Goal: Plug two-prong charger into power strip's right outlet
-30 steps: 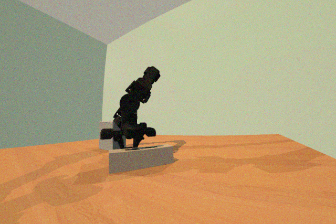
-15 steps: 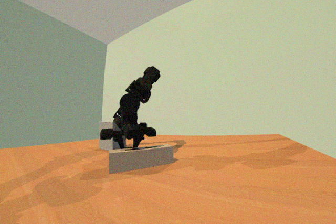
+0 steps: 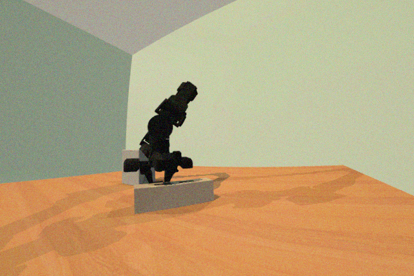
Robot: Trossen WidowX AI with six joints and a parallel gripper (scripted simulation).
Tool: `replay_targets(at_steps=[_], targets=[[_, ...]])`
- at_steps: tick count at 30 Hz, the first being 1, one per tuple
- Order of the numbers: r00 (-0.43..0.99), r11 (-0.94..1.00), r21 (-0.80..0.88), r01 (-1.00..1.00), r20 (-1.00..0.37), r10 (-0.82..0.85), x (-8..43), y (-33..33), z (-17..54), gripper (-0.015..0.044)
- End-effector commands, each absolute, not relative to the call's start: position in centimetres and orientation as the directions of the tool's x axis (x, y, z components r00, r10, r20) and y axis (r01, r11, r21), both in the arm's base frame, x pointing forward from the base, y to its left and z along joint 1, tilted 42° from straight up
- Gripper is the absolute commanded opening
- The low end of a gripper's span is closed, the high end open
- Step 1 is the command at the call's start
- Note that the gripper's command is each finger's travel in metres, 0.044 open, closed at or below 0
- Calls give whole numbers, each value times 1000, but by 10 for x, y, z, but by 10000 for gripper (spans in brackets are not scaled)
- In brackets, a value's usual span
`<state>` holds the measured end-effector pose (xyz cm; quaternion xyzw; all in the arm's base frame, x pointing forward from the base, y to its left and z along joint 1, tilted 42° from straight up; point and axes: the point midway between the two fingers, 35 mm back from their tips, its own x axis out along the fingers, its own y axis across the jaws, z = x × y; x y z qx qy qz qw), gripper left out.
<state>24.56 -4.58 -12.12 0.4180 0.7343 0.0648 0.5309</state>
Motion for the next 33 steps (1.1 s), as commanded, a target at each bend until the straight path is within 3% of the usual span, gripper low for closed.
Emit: replay_targets(at_steps=[1, 33], targets=[[-83, 639, 541, 547, -725, 684, 249, -47, -121, 0], [-83, 640, 541, 546, -725, 684, 252, -49, -123, 0]])
